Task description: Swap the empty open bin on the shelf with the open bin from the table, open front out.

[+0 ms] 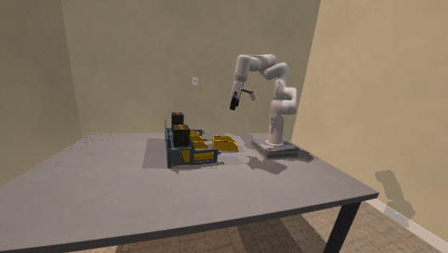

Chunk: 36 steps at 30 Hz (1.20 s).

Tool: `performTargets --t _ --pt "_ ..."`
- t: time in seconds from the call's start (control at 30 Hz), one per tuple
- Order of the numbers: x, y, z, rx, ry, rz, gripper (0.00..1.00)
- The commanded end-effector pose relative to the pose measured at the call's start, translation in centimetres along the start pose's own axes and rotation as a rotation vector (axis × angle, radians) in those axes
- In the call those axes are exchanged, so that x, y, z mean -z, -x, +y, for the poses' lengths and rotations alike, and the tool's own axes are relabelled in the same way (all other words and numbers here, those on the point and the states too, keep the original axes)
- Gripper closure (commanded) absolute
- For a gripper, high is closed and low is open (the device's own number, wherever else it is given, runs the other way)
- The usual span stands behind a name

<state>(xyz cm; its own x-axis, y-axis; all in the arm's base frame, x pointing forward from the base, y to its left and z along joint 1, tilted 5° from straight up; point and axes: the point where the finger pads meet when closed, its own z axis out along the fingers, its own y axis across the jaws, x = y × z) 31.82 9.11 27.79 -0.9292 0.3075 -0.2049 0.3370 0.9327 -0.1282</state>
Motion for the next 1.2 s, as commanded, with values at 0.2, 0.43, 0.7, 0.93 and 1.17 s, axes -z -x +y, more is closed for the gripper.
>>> performTargets --t 0.2,0.43,0.7,0.93,1.17 --pt "-1.4 2.2 -1.3 0.158 0.037 0.026 0.0" --pt "-2.8 3.6 -2.4 0.28 0.065 0.043 0.0" --pt "-4.3 4.8 -3.4 0.401 0.094 0.058 0.0" --pt "-5.2 5.4 -4.0 0.465 0.11 0.065 0.0" --pt "-6.3 5.9 -4.6 0.539 0.128 0.073 0.0"
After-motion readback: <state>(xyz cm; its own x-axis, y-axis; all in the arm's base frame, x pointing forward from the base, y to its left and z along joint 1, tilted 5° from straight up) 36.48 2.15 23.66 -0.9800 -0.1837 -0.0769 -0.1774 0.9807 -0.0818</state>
